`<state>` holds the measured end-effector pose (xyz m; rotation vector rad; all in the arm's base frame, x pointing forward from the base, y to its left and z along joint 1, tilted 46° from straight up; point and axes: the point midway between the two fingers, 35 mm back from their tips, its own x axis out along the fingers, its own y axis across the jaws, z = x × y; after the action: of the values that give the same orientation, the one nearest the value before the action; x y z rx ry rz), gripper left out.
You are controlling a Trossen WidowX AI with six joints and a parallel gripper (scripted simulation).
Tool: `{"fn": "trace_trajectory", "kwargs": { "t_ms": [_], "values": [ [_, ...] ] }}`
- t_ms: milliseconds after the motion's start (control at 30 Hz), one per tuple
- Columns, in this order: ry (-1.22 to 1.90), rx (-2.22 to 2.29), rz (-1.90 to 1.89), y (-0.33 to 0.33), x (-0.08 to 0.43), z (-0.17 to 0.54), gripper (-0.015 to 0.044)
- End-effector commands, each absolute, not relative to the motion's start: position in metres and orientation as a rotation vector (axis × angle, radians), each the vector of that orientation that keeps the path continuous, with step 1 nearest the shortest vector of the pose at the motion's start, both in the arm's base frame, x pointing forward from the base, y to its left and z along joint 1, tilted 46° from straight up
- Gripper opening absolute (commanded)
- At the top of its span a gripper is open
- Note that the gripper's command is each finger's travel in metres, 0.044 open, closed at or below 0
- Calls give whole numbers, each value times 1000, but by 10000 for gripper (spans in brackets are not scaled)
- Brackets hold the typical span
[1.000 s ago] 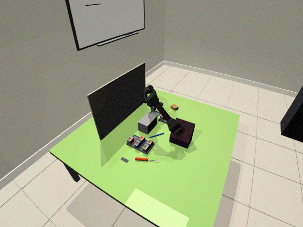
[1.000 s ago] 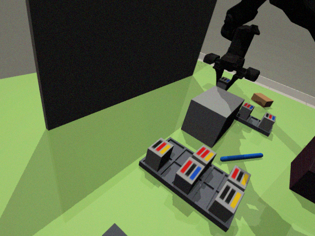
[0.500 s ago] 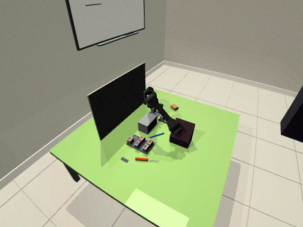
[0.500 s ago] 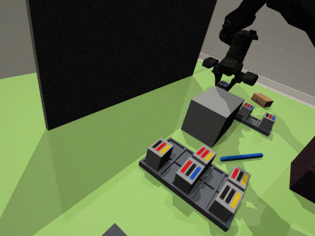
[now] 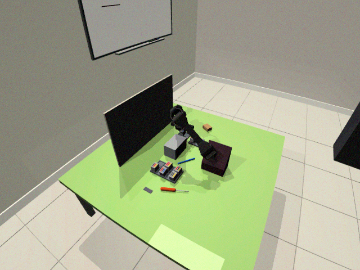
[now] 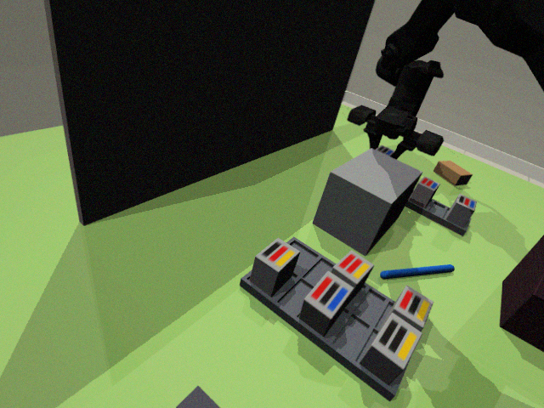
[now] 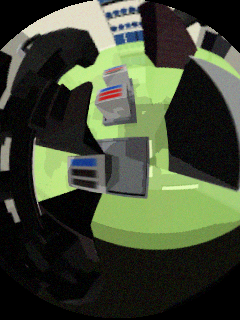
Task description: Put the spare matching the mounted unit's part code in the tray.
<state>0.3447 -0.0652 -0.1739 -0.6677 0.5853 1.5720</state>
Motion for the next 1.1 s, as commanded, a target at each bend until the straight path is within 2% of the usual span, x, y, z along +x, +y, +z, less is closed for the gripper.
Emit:
{"fn": "trace_trajectory", "kwargs": {
  "t_ms": [0, 333, 867, 900, 1067],
  "values": [
    [584, -662, 1565, -63, 344, -177, 0],
    [583, -660, 1566, -56, 341, -182, 0],
    [584, -667, 1572, -58, 342, -180, 420],
    [584, -667, 1572, -58, 342, -180, 440],
    [588, -666, 1567, -103, 349, -138, 440]
  ]
}}
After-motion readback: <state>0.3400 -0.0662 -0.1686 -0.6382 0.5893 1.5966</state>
